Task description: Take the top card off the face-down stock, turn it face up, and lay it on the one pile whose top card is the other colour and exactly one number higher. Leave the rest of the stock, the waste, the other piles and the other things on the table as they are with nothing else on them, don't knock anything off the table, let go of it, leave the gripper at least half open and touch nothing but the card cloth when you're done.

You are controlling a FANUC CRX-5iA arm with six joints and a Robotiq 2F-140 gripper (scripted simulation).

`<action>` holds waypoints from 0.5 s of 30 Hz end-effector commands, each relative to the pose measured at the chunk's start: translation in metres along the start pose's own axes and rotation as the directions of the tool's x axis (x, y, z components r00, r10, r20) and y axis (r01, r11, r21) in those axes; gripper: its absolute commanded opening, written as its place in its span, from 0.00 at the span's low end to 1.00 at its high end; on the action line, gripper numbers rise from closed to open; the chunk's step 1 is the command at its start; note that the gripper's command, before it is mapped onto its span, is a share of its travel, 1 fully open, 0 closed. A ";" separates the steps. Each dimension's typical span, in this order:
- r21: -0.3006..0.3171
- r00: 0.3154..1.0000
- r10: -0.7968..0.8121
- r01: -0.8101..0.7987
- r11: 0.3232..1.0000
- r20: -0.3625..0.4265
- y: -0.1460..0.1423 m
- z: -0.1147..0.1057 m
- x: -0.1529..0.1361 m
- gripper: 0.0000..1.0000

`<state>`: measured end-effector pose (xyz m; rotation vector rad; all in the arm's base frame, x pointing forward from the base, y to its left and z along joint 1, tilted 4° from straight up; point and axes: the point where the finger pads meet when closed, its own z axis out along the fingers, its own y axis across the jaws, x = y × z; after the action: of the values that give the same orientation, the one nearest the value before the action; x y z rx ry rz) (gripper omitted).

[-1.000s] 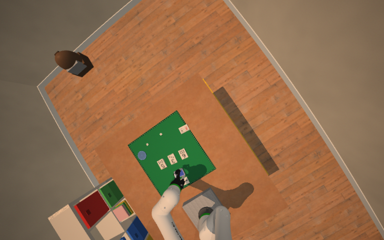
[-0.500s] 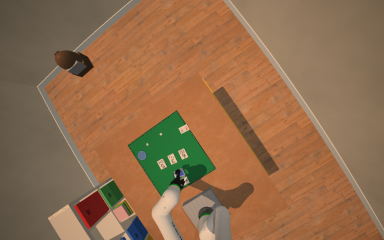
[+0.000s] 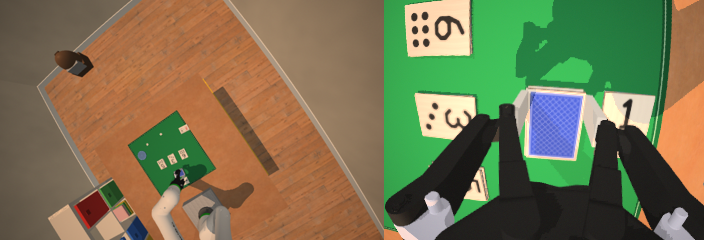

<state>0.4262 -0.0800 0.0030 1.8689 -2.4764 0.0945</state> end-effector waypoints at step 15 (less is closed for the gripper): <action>0.000 1.000 0.000 0.000 1.000 0.000 0.000 -0.018 0.000 0.41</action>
<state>0.4261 -0.0790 0.0181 1.8688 -2.4763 0.0944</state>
